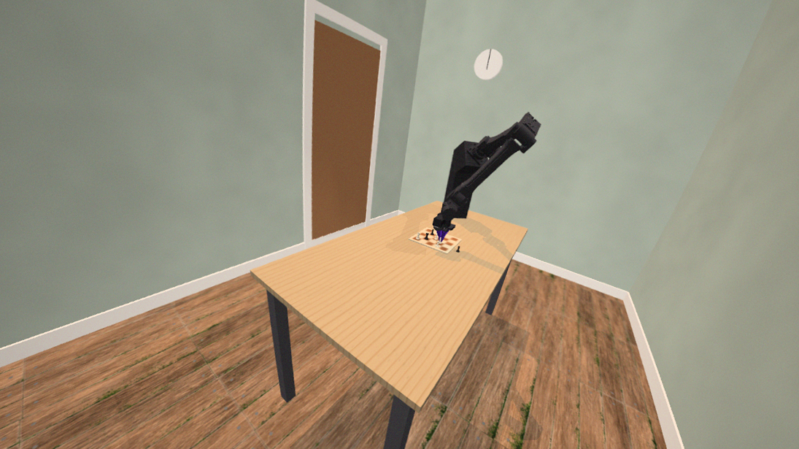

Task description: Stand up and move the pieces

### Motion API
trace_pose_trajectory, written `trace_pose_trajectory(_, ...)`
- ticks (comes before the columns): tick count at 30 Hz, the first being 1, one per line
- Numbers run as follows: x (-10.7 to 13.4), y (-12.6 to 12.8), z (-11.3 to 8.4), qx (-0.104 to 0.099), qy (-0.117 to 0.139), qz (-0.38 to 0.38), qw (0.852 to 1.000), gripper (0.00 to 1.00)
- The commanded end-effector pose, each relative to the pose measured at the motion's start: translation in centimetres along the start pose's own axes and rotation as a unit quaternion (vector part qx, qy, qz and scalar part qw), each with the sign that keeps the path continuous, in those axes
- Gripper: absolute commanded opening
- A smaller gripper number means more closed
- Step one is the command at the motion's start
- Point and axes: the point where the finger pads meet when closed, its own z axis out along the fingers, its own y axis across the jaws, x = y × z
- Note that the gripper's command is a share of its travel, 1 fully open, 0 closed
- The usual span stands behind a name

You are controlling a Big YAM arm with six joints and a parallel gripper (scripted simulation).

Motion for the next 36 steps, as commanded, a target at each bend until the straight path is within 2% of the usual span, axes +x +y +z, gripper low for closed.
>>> trace_pose_trajectory(1,0.07,0.0,-0.05,0.001,-0.003,0.002,1.0,0.0)
trace_pose_trajectory(36,0.53,0.05,0.0,0.0,-0.001,-0.007,1.0,0.0)
